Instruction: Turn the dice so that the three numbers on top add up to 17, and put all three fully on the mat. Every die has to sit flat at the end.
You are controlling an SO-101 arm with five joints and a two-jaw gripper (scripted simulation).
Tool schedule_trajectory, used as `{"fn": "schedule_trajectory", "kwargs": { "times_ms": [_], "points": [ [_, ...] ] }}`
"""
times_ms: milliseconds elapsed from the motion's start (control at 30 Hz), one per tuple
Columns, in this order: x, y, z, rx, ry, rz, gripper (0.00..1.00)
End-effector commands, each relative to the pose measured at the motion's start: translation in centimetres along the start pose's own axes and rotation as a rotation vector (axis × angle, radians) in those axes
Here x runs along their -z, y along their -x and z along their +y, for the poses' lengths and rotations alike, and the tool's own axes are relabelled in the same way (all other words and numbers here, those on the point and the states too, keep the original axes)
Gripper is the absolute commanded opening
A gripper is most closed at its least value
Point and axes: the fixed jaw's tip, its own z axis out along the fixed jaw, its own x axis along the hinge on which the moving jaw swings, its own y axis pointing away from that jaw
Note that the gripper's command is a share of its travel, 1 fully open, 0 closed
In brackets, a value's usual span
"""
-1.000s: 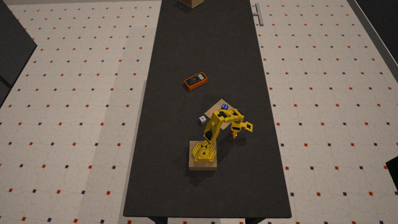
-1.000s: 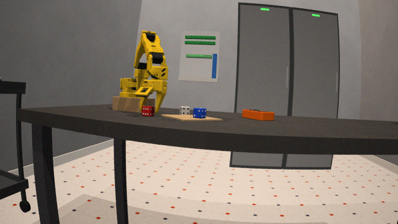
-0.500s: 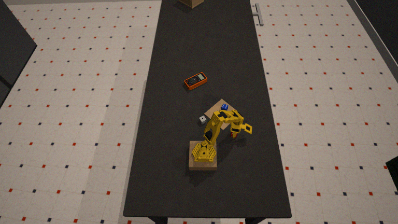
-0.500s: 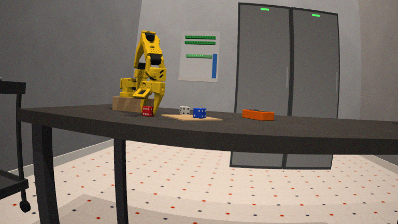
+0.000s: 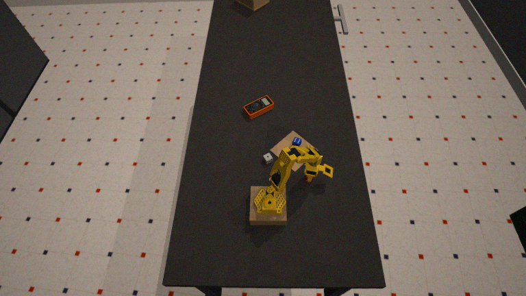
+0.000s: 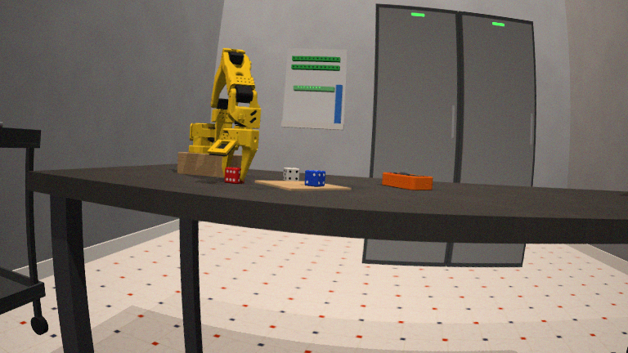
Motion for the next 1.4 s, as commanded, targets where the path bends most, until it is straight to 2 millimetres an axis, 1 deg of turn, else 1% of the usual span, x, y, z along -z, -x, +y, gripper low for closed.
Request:
{"fn": "schedule_trajectory", "kwargs": {
  "times_ms": [0,233,467,567,867,1000,1200,1267,1367],
  "points": [
    [0.2,0.1,-0.1,-0.001,0.008,-0.006,0.16],
    [0.2,0.1,-0.1,-0.001,0.008,-0.006,0.15],
    [0.2,0.1,-0.1,-0.001,0.008,-0.006,0.03],
    [0.2,0.1,-0.1,-0.001,0.008,-0.006,0.00],
    [0.3,0.1,-0.1,-0.001,0.008,-0.006,0.00],
    [0.9,0.2,0.0,-0.001,0.008,-0.006,0.00],
    [2.6,0.3,0.1,-0.001,0.008,-0.006,0.00],
    [2.6,0.3,0.1,-0.001,0.008,-0.006,0.00],
    [3.6,0.2,0.1,-0.001,0.008,-0.006,0.00]
  ]
}}
